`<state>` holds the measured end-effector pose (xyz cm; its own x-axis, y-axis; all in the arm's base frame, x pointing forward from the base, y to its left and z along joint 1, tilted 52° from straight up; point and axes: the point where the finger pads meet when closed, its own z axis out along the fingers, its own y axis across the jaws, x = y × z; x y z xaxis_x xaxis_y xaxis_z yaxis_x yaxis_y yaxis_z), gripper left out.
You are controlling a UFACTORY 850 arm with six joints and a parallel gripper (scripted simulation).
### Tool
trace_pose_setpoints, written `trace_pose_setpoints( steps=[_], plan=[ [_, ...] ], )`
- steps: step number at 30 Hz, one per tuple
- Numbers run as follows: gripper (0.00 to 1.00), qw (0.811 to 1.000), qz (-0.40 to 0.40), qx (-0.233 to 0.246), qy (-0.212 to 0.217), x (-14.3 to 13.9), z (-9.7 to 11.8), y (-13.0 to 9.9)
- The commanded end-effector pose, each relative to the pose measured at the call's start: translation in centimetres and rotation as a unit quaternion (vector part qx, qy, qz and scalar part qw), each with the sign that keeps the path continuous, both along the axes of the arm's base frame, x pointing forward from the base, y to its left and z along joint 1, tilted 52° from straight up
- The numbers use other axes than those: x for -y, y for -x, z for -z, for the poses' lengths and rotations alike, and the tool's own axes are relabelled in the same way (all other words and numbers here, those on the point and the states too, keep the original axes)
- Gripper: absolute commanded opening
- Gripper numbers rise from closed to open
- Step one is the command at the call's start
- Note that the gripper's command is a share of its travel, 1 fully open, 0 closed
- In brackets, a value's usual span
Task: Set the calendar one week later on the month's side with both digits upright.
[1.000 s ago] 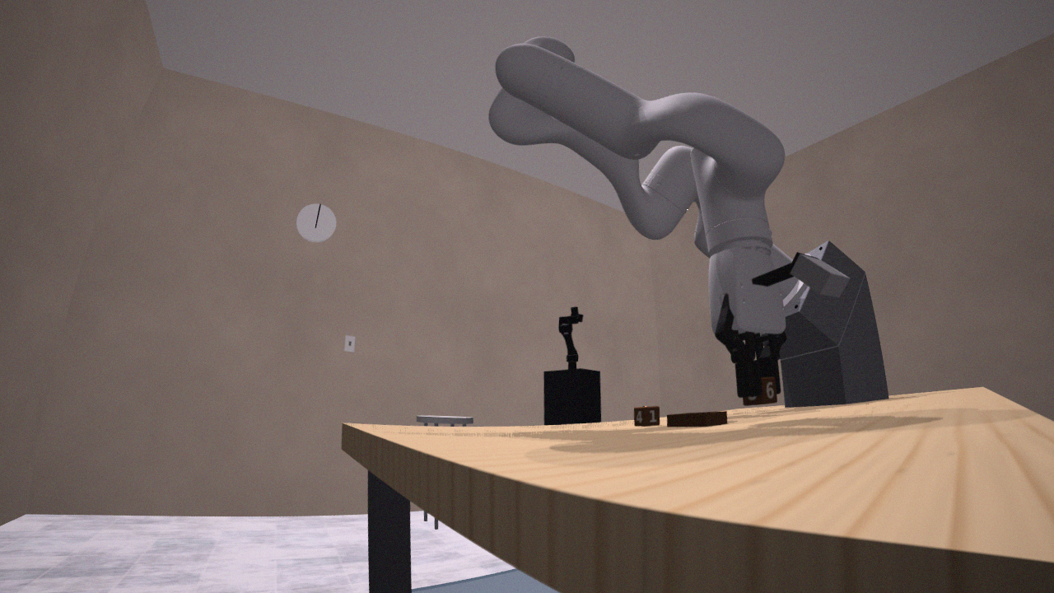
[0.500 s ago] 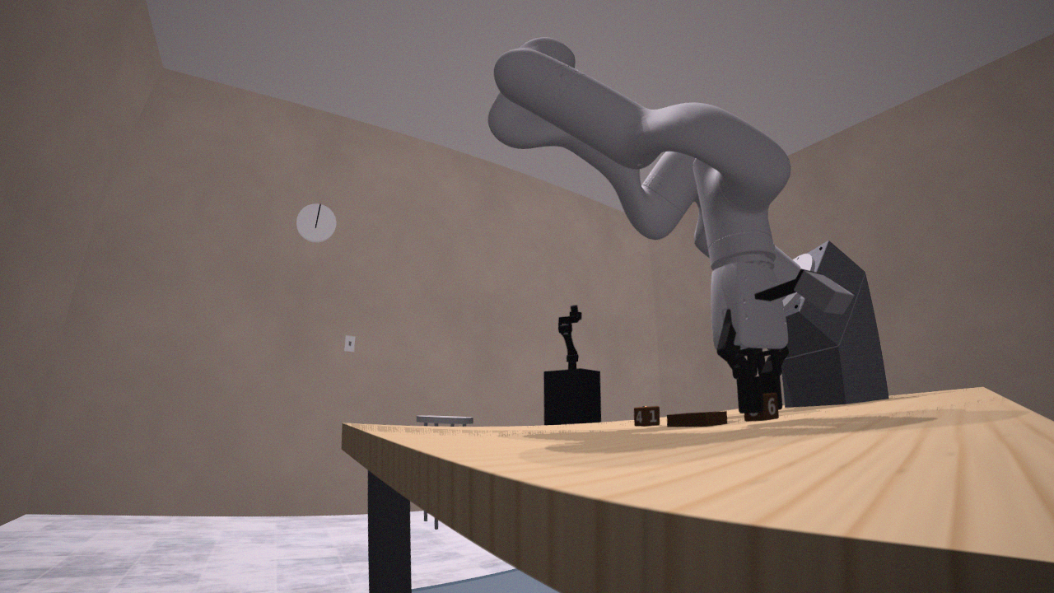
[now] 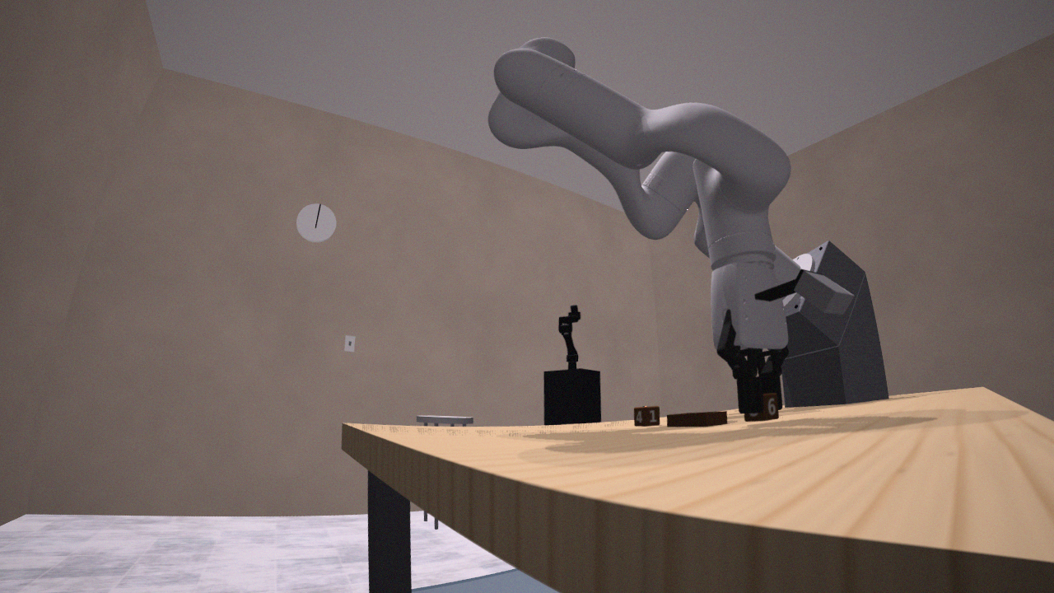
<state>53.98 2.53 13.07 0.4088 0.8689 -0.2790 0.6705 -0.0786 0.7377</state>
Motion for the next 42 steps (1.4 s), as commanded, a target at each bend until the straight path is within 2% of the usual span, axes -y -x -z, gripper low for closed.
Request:
trace_pose_setpoints(
  steps=[1, 42],
  plan=[
    [0.27, 1.0, 0.0, 0.0, 0.0, -0.04, -0.03, -0.01],
    [0.27, 1.0, 0.0, 0.0, 0.0, 0.15, 0.21, -0.25]
  ],
)
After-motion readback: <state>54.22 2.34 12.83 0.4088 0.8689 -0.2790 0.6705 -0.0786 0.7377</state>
